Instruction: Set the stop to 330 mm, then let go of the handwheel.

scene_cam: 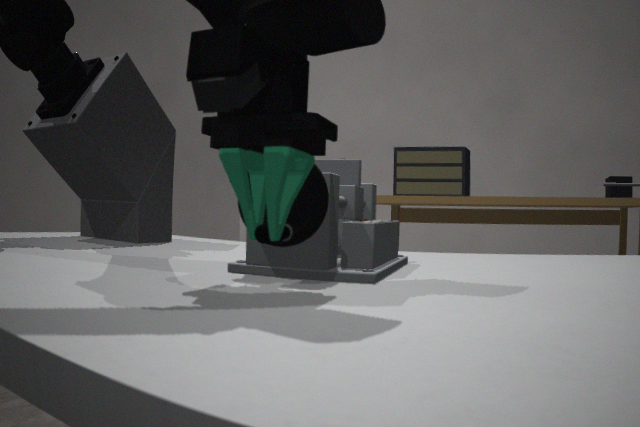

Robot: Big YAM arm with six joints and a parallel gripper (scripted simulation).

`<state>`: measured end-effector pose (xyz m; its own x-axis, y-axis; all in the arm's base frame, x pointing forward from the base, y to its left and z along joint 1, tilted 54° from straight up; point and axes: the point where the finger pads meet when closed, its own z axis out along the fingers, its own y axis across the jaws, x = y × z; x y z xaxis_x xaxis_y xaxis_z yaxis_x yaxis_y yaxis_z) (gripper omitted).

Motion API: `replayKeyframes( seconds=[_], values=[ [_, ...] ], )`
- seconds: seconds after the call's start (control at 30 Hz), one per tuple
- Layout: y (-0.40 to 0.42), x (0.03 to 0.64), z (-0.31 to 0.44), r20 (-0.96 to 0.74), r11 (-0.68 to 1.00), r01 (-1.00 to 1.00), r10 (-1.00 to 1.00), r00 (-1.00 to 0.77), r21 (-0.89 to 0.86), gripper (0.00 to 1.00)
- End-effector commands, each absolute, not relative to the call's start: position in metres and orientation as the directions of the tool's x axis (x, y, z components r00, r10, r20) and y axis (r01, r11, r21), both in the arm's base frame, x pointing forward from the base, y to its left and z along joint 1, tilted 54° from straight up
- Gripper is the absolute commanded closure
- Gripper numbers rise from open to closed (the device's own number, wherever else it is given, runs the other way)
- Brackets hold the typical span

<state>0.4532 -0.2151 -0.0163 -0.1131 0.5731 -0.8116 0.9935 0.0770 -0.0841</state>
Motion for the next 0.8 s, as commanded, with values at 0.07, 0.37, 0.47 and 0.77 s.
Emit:
replayKeyframes(
  seconds=[0.07,0.37,0.47,0.77],
  values=[
    [-0.212,0.478,-0.021,-0.81,0.081,0.995,0.58,-0.087,-0.049,0.94],
    [-0.198,0.483,-0.02,-0.807,0.104,0.993,0.579,-0.112,-0.062,0.94],
    [-0.196,0.486,-0.019,-0.807,0.105,0.993,0.579,-0.112,-0.062,0.94],
    [-0.193,0.491,-0.016,-0.809,0.108,0.993,0.578,-0.107,-0.055,0.94]
  ],
)
